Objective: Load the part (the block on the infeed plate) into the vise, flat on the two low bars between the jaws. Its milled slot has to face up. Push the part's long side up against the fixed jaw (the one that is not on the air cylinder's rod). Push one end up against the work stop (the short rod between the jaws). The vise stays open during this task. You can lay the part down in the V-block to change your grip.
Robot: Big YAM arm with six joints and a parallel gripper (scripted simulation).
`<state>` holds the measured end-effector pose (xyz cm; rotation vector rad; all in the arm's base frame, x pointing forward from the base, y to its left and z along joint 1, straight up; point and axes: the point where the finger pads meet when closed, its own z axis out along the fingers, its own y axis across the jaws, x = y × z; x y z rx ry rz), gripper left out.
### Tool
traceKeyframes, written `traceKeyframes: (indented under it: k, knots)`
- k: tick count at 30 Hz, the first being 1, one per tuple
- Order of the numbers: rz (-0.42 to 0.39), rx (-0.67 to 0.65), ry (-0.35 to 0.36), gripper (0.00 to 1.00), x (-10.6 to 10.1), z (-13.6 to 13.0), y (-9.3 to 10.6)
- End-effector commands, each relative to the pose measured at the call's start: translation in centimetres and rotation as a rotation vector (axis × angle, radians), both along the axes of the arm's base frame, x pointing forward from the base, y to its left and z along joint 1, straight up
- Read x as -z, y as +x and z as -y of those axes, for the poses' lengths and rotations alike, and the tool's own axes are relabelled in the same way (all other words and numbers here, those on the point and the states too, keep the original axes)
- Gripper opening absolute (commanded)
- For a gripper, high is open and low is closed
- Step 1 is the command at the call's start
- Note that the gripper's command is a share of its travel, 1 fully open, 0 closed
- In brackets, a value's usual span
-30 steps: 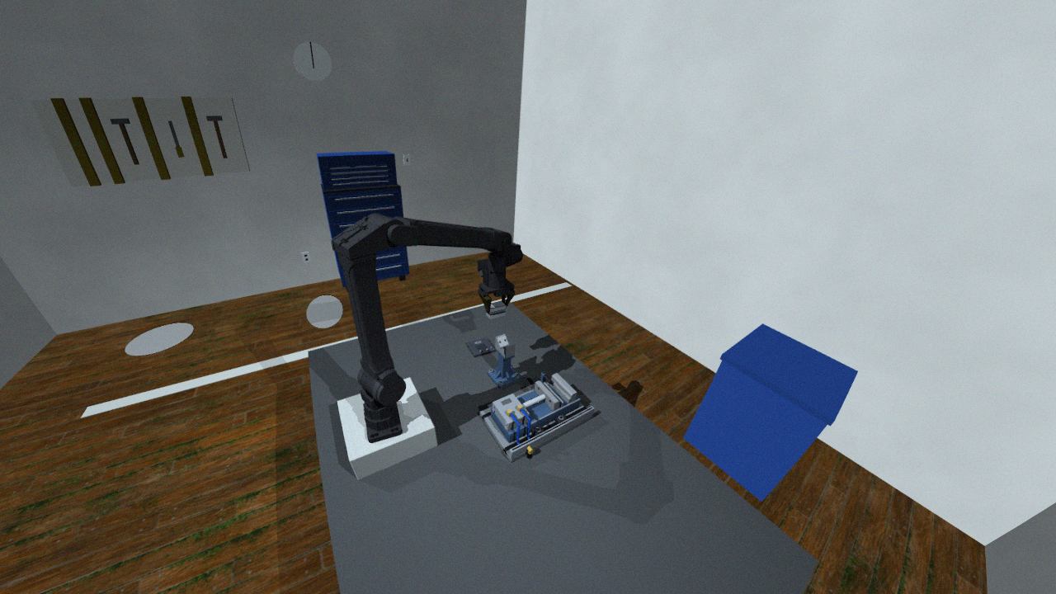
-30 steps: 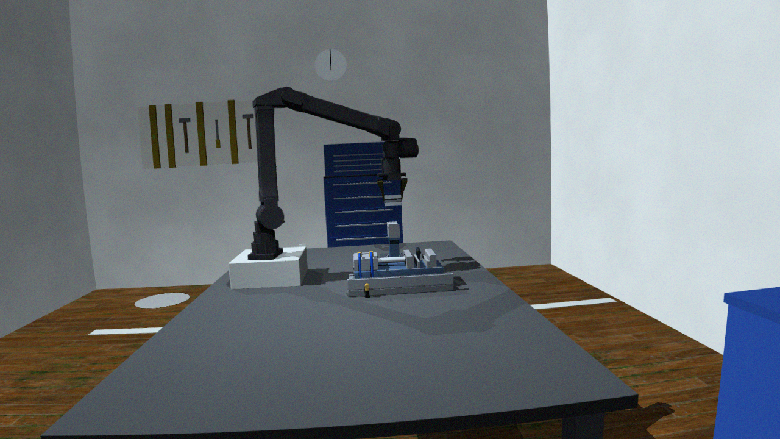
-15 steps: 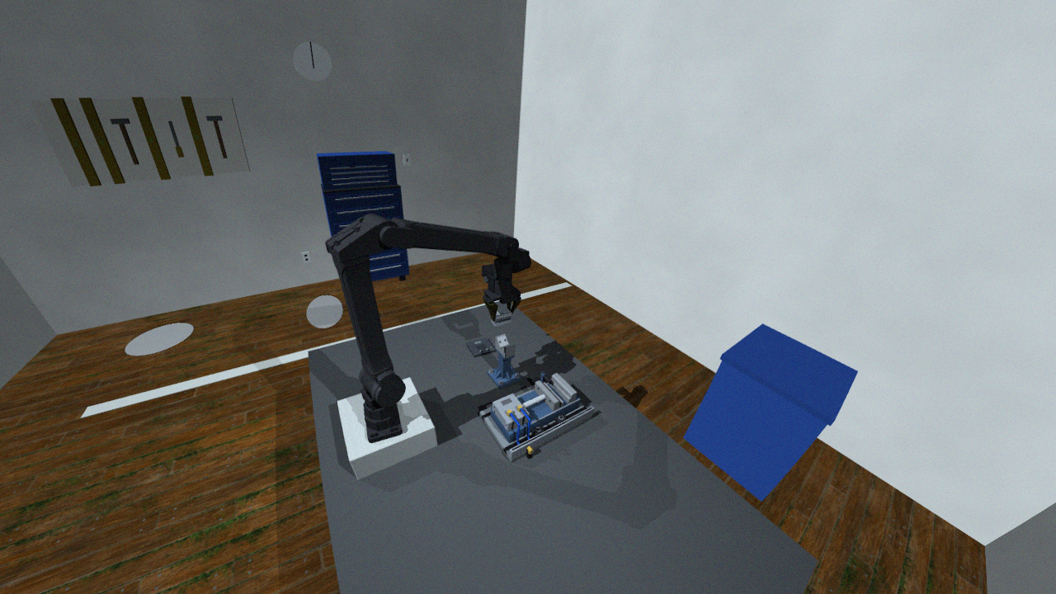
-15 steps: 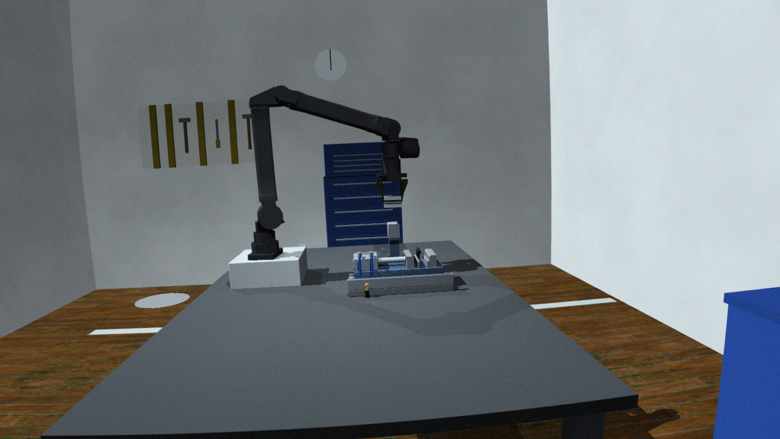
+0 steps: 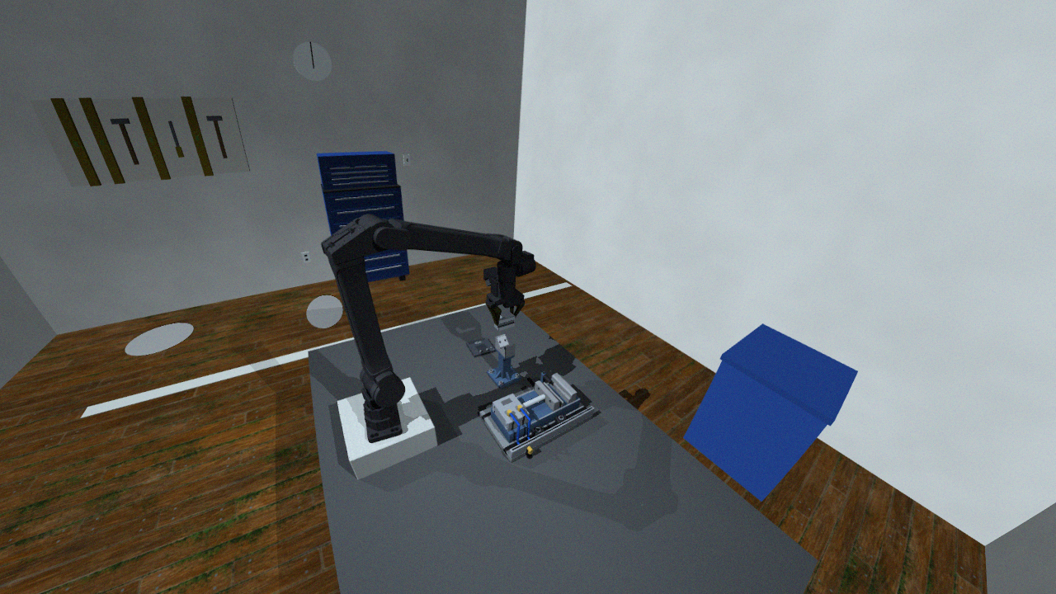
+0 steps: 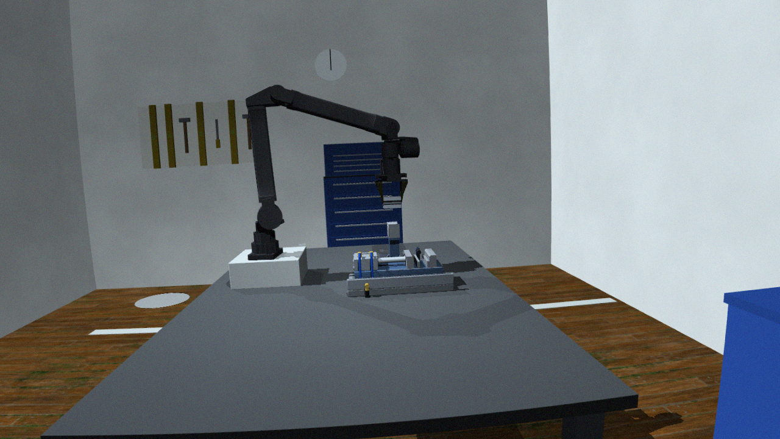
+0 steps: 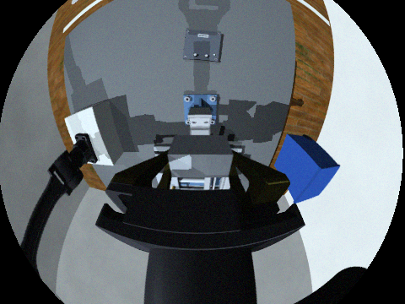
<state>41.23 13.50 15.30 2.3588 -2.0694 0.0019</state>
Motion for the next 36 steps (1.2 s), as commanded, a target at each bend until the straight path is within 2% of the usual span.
traceKeyframes:
  k: [1, 3, 5, 11, 36]
  knots:
    - [0.031, -0.012, 0.012, 0.00, -0.93, 0.47, 0.59]
    - [0.032, -0.014, 0.012, 0.00, -0.94, 0.73, 0.34]
    - [0.052, -0.015, 0.018, 0.00, -1.72, 0.67, 1.02]
    - [0.028, -0.016, 0.011, 0.00, -0.80, 1.05, 0.45]
    - [0.038, -0.013, 0.014, 0.00, -1.17, 0.98, 0.78]
